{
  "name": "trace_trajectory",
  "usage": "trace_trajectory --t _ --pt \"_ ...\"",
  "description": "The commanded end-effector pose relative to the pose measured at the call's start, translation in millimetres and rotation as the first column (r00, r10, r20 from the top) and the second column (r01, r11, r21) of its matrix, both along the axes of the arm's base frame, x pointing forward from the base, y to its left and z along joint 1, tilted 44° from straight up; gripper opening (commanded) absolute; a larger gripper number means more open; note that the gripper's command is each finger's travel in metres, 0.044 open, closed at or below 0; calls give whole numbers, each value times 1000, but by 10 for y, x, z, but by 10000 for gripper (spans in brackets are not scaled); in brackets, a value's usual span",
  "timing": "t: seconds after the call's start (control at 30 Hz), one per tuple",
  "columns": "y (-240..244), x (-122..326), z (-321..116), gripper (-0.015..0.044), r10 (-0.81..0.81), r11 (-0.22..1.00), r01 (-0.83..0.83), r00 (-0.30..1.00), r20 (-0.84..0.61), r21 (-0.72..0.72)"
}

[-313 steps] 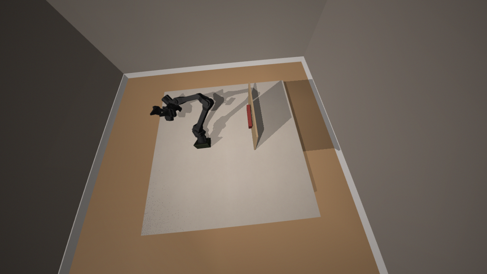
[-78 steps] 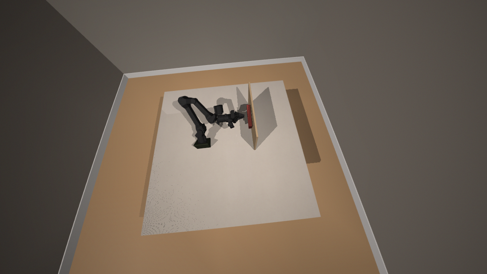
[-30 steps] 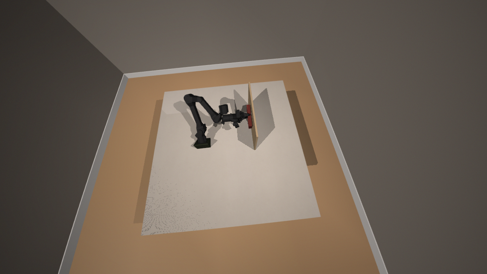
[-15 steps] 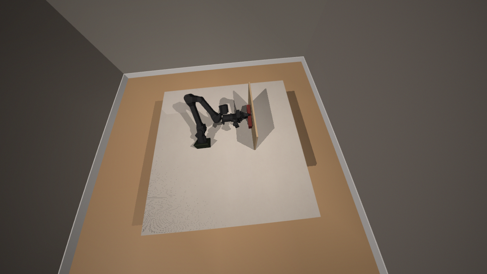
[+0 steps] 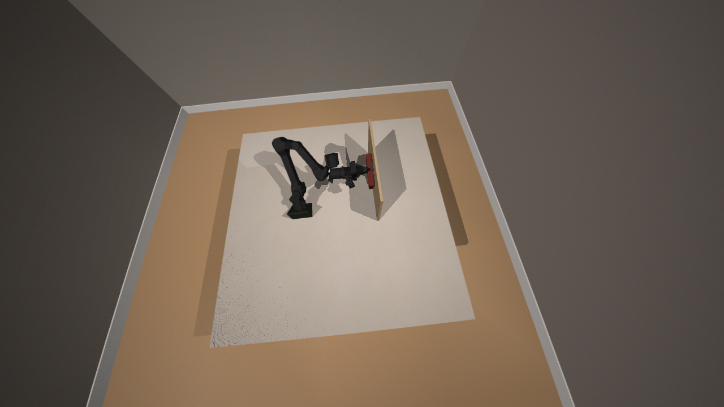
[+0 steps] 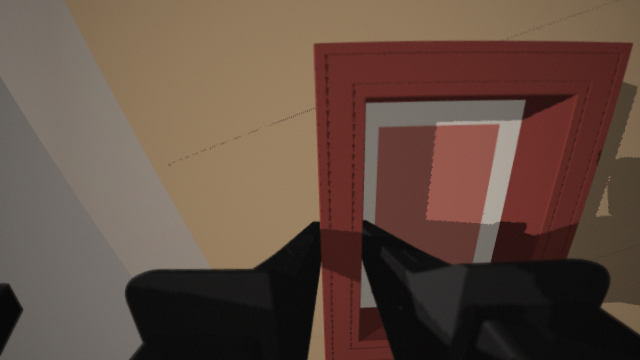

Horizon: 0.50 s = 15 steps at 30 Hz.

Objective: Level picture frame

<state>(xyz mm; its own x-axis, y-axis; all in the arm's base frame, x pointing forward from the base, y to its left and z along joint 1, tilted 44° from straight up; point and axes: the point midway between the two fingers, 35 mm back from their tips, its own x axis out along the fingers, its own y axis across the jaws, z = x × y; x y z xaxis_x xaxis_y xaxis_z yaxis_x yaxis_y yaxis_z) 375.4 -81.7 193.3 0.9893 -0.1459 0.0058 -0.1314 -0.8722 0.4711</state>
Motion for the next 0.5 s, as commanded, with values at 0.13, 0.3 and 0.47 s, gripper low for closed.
trace_trajectory --t 0.13,0.3,0.47 --pt "-7 4 -4 0 -3 1000 3 1000 0 5" --pt "-9 2 0 0 -3 1000 3 1000 0 5" --pt "-20 -2 9 0 -3 1000 3 1000 0 5"
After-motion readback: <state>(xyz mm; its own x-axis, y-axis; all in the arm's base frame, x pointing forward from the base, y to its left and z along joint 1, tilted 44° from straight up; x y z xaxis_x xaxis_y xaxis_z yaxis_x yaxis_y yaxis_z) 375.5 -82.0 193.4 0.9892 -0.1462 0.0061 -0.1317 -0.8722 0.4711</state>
